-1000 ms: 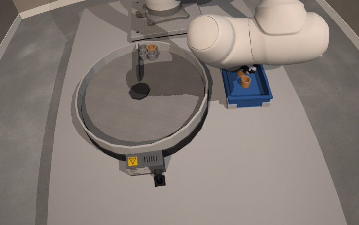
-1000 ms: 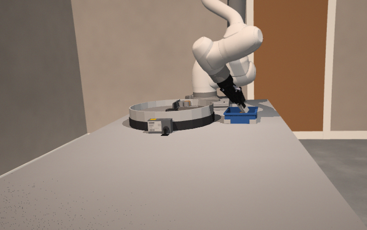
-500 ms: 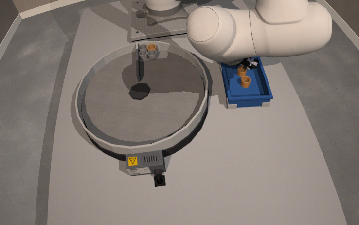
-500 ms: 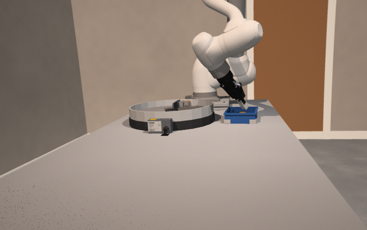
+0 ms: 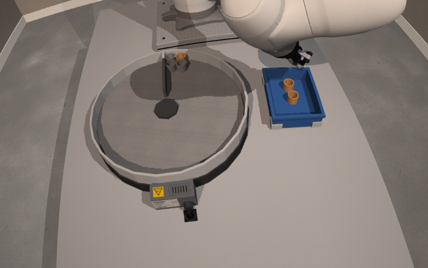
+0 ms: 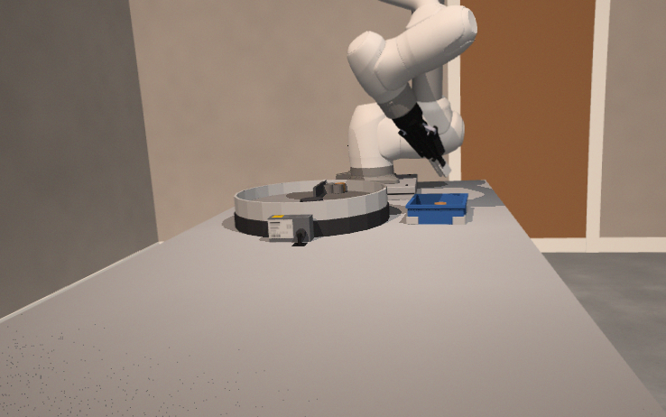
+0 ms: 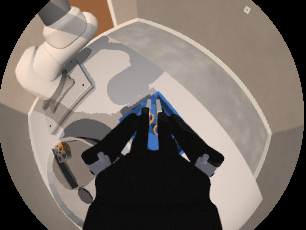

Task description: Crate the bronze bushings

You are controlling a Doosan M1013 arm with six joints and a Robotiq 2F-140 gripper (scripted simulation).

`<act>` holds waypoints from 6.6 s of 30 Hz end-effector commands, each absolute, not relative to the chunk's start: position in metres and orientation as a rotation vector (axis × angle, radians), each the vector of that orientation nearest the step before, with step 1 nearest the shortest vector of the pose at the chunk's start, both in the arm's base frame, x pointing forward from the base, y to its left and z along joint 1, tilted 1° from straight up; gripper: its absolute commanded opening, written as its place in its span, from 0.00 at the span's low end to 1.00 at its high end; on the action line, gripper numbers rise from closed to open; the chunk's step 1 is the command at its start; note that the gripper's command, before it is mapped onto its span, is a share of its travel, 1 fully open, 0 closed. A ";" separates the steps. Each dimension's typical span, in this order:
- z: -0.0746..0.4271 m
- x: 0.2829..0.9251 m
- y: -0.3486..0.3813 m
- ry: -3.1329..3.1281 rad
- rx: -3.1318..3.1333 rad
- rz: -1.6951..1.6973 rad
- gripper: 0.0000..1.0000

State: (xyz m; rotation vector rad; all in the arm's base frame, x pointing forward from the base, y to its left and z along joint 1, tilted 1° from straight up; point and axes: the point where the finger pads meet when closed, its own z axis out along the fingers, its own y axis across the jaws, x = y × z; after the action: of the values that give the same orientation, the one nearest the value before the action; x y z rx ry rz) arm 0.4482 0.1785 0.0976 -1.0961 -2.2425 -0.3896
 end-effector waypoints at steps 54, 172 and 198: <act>0.109 0.448 0.179 -2.242 -1.096 -0.390 0.07; 0.109 0.320 -0.110 -2.242 -1.096 -0.390 0.06; 0.104 0.320 -0.110 -2.242 -1.096 -0.390 0.06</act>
State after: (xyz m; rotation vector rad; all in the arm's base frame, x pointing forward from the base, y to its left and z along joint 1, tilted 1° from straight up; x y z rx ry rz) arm 0.3203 -0.1098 0.1083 -1.0961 -2.2423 -0.3896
